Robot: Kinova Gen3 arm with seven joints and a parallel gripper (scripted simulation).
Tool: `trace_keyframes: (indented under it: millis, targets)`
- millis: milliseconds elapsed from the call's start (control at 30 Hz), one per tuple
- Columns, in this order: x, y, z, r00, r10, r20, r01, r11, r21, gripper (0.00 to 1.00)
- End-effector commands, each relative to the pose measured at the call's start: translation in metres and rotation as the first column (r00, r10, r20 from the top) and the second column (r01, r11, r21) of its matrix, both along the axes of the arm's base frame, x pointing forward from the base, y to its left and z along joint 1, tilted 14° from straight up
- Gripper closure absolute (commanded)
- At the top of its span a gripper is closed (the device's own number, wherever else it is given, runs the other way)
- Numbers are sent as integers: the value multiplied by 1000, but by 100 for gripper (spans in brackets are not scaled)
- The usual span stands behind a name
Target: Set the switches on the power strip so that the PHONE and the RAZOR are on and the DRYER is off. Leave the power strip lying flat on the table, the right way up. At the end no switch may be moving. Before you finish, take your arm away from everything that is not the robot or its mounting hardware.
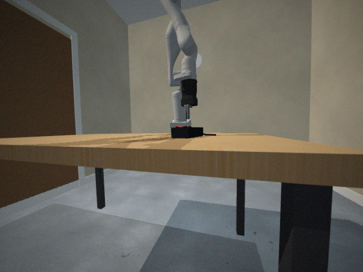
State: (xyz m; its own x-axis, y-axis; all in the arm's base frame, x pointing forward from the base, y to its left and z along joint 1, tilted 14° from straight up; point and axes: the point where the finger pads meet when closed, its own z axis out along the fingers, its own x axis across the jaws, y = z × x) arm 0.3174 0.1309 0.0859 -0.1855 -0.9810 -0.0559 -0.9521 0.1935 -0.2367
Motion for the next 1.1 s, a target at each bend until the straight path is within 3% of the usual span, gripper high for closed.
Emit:
trace_keyframes:
  millis: [0,467,667,867,1067]
  targets:
    - [1,0,1,1000,-1,2,1,1000,1,100]
    - [2,0,1,1000,-1,3,1,1000,1,100]
    - [15,1,8,1000,-2,6,2,1000,-2,100]
    - [41,2,24,1000,-2,3,2,1000,0,100]
    - [43,2,26,1000,-1,2,1,1000,1,100]
